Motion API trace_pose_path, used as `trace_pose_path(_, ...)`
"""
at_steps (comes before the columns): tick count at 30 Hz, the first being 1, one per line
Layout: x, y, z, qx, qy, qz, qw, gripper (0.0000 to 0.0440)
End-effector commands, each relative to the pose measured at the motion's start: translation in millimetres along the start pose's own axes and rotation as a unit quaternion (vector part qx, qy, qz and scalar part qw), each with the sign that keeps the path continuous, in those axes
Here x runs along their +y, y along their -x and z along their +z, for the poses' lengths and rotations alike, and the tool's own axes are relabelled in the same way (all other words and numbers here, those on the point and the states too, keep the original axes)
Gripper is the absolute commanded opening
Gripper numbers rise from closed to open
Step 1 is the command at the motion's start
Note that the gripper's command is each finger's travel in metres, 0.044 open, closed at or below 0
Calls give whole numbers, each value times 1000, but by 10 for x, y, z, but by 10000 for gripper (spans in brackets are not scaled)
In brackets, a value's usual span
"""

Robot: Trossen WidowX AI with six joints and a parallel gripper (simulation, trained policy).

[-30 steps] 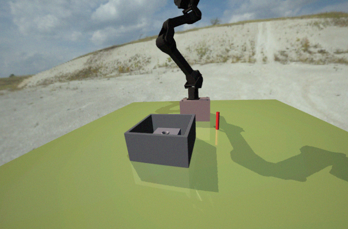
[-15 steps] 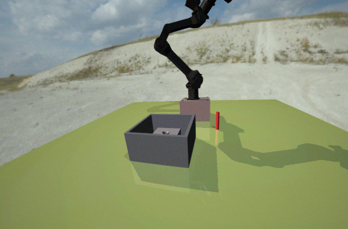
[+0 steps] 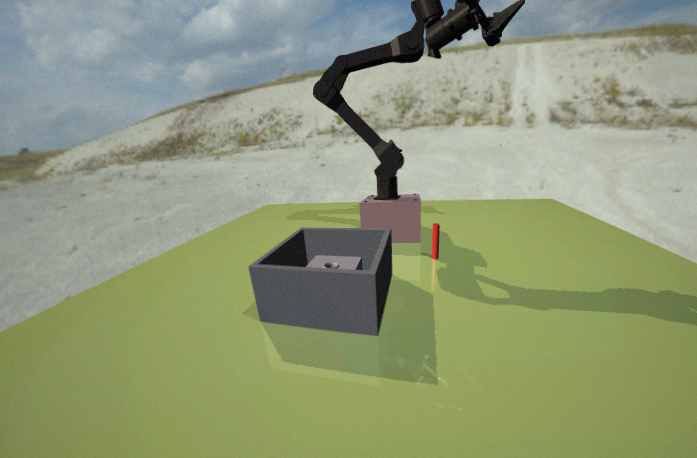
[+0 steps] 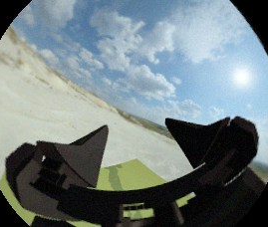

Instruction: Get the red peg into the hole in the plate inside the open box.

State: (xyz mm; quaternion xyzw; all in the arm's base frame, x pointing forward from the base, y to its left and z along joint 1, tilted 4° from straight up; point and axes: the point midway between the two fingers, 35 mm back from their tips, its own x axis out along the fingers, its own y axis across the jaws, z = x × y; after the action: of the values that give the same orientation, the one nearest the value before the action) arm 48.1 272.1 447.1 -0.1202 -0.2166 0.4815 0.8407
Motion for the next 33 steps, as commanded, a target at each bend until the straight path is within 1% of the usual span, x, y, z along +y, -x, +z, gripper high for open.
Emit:
trace_pose_path(1, 48, -103, -524, 83, -29, 14, 996, 440)
trace_pose_path(8, 13, -103, -1218, 201, -97, 7, 975, 440)
trace_pose_path(16, -91, 36, -1821, 311, -184, -30, 932, 440)
trace_pose_path(24, -198, 258, -2293, 398, -268, -87, 873, 440)
trace_pose_path(33, -281, 569, -2715, 478, -353, -162, 788, 440)
